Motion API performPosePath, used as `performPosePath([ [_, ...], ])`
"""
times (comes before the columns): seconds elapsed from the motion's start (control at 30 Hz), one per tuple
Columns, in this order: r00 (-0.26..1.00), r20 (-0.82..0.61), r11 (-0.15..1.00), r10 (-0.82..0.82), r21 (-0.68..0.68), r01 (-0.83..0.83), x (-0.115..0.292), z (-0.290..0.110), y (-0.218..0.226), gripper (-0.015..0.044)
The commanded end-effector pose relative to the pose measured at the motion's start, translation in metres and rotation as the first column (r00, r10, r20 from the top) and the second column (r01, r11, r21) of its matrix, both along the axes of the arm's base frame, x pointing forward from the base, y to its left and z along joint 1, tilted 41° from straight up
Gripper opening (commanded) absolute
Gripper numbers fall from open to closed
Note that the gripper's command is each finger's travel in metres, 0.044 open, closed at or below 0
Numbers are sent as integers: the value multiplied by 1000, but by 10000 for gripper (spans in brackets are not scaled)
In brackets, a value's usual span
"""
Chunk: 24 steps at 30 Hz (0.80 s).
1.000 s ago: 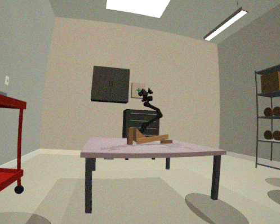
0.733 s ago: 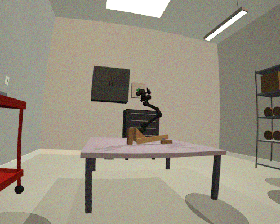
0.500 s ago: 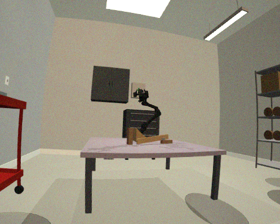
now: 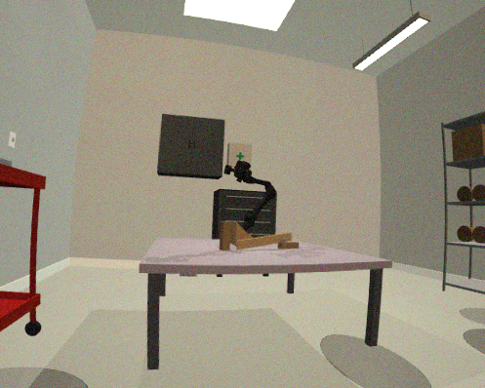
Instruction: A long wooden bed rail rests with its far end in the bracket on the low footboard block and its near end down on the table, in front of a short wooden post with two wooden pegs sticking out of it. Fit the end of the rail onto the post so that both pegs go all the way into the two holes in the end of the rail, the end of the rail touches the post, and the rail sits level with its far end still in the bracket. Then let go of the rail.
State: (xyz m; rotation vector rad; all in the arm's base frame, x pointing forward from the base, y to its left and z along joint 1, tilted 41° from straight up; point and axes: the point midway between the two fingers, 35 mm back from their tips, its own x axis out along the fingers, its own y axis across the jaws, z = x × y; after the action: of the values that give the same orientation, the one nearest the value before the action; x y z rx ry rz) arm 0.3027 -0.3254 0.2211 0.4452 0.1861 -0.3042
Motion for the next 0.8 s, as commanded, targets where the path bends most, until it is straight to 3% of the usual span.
performPosePath([
  [0.0, 957, -225, 971, 185, -111, -214, 30, -60, 37, 440],
  [0.2, 834, -409, 857, 370, -198, -477, 46, -107, 79, 440],
  [0.37, 686, -530, 695, 499, -228, -682, 52, -141, 116, 440],
  [0.57, 458, -639, 419, 618, -225, -880, 50, -177, 163, 440],
  [0.77, 195, -704, 72, 684, -201, -977, 40, -207, 212, 440],
])
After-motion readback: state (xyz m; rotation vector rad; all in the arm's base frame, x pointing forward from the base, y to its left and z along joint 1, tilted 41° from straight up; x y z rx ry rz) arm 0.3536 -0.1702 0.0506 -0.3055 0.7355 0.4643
